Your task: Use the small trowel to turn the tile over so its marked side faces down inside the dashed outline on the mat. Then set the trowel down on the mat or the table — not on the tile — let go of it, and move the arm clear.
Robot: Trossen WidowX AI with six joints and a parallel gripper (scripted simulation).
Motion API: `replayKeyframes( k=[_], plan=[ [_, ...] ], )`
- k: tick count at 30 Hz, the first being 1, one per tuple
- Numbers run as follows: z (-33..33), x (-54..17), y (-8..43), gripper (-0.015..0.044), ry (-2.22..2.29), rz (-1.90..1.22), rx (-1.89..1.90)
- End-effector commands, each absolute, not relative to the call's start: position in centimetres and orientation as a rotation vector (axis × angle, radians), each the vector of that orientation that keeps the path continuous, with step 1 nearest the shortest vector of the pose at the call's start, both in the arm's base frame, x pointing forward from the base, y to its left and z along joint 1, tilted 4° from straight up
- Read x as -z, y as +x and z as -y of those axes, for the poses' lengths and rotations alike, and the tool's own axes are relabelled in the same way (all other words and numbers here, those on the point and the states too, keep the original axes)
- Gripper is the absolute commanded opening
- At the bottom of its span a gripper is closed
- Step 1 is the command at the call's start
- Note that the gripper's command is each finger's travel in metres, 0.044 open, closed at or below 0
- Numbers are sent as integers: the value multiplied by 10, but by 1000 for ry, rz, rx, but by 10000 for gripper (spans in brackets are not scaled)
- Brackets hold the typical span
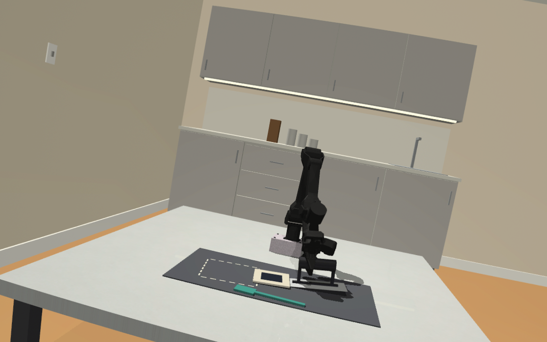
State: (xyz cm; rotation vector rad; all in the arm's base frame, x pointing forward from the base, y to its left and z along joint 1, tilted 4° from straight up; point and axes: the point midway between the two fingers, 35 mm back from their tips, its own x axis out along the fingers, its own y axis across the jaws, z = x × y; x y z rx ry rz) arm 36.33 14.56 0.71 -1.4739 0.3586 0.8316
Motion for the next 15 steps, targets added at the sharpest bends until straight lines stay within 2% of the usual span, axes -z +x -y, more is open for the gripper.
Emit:
replayKeyframes(
  k=[1, 15],
  plan=[
    [-132, -8, 368, 0, -1476, -371, -811],
    [-120, -8, 370, 0, -1477, -370, -809]
  ],
)
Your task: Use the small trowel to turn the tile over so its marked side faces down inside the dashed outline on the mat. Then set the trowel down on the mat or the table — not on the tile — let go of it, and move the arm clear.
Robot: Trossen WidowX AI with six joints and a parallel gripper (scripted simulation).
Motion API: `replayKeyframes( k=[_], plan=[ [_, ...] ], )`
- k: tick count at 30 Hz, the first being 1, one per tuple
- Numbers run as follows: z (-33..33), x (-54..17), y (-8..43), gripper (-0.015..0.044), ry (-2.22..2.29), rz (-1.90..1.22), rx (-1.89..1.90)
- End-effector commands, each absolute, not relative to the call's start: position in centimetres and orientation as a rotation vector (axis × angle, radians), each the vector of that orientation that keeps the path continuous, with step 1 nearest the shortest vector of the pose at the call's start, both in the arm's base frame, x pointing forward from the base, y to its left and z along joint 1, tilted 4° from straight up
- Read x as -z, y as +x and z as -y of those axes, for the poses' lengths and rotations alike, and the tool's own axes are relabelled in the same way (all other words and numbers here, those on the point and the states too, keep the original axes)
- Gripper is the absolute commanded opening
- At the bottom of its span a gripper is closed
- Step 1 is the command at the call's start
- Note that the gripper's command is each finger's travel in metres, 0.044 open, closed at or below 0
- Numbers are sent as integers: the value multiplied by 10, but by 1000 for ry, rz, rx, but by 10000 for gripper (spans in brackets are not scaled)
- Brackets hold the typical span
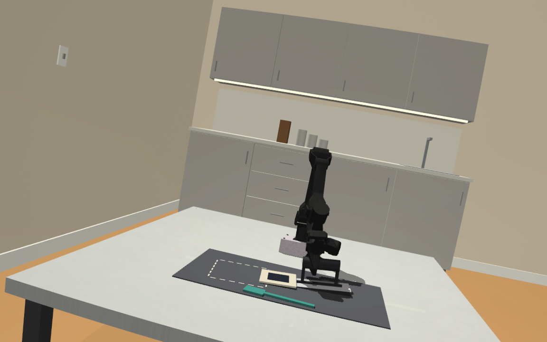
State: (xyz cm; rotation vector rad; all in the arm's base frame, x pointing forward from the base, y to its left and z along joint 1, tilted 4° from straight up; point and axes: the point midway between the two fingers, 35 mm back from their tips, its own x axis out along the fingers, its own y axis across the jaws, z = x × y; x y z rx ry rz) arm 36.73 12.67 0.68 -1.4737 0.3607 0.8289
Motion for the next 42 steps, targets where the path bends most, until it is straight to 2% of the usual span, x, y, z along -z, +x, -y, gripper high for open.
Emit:
replayKeyframes(
  k=[1, 23, 42],
  plan=[
    [-120, -9, 370, 0, -1480, -370, -808],
    [-114, -46, 374, 0, -1582, -391, -783],
    [-76, -74, 386, 0, -1586, -392, -782]
  ],
)
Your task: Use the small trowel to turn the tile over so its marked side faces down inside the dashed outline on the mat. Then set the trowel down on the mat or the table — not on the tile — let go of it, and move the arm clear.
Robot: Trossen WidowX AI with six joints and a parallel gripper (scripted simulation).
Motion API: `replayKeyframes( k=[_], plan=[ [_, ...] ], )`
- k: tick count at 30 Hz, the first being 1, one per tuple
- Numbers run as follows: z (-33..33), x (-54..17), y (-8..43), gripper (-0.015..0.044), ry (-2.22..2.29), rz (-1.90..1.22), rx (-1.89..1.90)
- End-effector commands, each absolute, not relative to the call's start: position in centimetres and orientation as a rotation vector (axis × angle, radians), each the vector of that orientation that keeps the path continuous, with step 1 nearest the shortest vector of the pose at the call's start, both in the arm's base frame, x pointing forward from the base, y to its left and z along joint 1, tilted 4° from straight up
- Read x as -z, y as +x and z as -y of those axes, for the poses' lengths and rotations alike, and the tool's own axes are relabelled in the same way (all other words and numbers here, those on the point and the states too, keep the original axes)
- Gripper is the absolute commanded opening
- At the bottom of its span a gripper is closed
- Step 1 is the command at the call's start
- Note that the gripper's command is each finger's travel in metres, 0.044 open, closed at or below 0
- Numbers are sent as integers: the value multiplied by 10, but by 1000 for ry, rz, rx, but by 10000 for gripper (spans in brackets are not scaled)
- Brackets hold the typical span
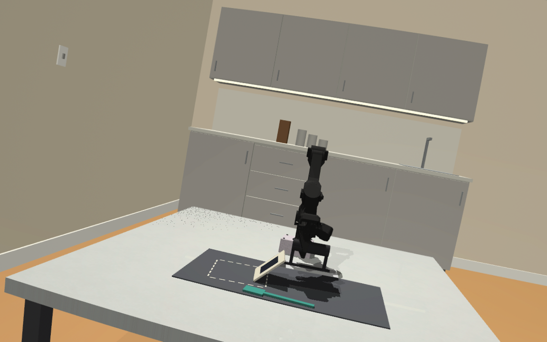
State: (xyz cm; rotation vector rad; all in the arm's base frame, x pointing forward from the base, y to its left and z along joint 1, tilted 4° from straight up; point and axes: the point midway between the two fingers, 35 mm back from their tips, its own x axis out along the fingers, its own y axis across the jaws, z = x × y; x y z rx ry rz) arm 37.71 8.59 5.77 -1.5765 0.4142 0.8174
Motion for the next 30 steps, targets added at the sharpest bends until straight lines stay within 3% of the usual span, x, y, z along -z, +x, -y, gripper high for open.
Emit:
replayKeyframes(
  k=[1, 30],
  plan=[
    [-73, -75, 386, 0, -1586, -392, -782],
    [-30, -73, 398, 0, -1590, -393, -781]
  ],
)
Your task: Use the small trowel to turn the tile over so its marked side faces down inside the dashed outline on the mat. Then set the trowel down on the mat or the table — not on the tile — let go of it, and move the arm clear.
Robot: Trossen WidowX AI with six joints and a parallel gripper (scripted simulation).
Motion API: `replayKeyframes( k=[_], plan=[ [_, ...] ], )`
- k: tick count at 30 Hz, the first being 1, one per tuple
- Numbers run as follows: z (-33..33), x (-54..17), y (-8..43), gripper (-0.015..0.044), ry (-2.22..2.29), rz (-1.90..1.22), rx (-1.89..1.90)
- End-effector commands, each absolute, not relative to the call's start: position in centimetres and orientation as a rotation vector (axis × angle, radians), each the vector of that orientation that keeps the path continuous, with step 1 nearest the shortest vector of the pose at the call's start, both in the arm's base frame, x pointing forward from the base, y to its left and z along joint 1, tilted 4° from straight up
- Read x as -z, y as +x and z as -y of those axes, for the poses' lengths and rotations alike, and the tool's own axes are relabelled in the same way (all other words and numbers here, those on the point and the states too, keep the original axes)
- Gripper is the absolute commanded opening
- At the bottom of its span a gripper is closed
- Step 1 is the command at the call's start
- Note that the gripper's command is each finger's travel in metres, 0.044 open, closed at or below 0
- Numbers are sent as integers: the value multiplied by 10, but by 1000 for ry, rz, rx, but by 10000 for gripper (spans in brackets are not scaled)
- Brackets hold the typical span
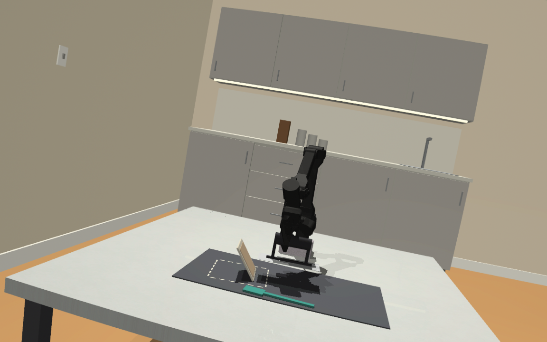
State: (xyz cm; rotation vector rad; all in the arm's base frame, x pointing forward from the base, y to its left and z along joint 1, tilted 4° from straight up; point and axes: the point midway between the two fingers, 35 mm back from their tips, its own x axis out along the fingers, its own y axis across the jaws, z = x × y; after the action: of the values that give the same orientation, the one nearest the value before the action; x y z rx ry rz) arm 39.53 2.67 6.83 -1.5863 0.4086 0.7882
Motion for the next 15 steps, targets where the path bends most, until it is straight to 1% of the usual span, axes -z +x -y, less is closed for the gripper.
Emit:
replayKeyframes(
  k=[1, 11, 15],
  plan=[
    [-34, -75, 398, 0, -1590, -394, -781],
    [-83, -100, 386, 0, -1585, -392, -782],
    [-86, -102, 384, 0, -1585, -391, -782]
  ],
)
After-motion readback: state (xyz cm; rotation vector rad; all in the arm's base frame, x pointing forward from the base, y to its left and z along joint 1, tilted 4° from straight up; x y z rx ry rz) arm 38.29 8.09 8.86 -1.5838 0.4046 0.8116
